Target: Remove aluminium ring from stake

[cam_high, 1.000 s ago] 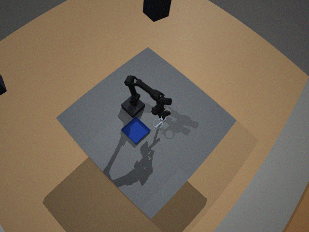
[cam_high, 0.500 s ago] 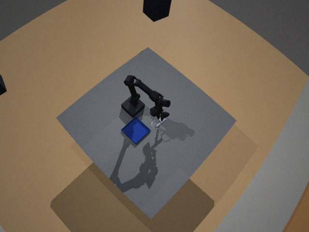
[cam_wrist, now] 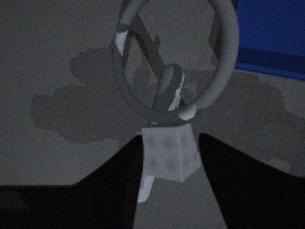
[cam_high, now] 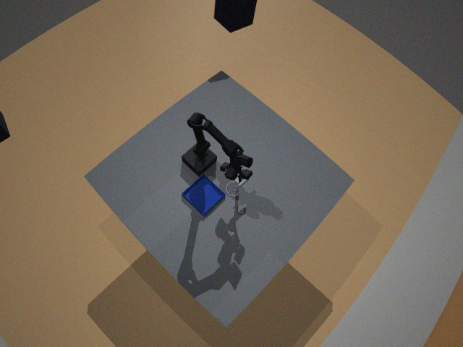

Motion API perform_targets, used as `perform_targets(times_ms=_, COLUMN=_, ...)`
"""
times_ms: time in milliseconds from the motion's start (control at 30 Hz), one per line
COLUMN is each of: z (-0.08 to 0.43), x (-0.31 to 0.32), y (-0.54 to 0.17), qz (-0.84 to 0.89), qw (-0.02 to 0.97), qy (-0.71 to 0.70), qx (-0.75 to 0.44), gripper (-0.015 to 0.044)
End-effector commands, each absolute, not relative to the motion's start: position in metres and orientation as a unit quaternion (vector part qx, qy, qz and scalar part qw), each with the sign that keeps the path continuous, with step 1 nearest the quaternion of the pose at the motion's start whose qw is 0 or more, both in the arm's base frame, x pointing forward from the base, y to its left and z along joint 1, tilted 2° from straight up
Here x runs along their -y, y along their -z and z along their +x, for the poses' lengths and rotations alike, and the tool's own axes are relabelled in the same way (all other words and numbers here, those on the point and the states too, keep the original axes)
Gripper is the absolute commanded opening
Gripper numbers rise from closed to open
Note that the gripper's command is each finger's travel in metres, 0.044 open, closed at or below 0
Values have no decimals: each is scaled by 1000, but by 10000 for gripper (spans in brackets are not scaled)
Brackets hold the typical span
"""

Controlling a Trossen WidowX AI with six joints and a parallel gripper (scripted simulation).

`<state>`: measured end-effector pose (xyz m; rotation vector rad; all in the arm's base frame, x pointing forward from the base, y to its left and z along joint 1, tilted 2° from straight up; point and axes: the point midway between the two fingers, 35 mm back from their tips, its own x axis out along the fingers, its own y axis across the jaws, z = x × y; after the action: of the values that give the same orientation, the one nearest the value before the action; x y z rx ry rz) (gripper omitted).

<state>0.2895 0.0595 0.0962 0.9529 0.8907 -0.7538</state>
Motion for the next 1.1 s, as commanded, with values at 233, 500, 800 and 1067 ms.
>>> perform_targets(times_ms=233, z=287, x=-46, y=-92, qz=364, qw=734, qy=296, qx=-492, gripper=0)
perform_targets(times_ms=500, z=283, x=-38, y=-89, qz=325, qw=731, qy=253, qx=-545, gripper=0)
perform_targets(times_ms=800, z=278, x=-30, y=-87, qz=289, qw=724, qy=194, qx=-596, gripper=0)
perform_targets(times_ms=1067, z=274, x=-23, y=-88, qz=264, qw=718, qy=133, qx=-630, gripper=0)
